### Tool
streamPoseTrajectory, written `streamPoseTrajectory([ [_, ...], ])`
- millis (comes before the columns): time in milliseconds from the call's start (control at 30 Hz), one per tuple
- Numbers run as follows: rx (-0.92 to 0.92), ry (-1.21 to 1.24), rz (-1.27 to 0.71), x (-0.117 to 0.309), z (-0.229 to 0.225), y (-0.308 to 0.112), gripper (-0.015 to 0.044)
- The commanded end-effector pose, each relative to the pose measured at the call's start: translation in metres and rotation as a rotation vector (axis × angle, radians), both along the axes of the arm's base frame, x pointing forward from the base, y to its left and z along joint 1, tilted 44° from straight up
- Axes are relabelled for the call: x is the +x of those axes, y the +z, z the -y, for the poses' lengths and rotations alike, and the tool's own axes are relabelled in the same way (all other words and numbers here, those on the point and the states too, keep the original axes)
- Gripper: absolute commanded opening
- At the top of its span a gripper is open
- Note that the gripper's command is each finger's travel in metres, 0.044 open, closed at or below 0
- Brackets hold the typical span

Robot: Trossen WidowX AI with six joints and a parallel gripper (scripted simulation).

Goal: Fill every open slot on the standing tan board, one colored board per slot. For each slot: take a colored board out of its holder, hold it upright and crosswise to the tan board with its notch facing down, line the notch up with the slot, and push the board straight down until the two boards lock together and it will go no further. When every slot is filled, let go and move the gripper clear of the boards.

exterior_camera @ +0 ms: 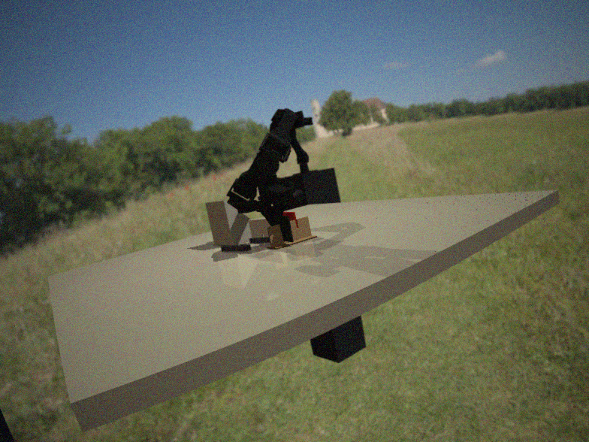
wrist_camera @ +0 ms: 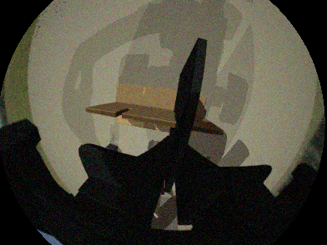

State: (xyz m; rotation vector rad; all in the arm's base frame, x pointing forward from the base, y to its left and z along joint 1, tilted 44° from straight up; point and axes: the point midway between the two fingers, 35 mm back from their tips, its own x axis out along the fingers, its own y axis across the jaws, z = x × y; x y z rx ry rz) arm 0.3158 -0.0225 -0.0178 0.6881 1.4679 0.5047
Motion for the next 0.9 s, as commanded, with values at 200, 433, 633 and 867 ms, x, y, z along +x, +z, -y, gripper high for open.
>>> streamPoseTrajectory([
  [200, 0.0, 0.0, 0.001, 0.0, 0.0, 0.0, 0.0053],
  [433, 0.0, 0.0, 0.001, 0.0, 0.0, 0.0, 0.0163],
  [633, 0.0, 0.0, 0.001, 0.0, 0.0, 0.0, 0.0163],
  [867, 0.0, -0.005, -0.003, -0.005, 0.055, 0.056, 0.0163],
])
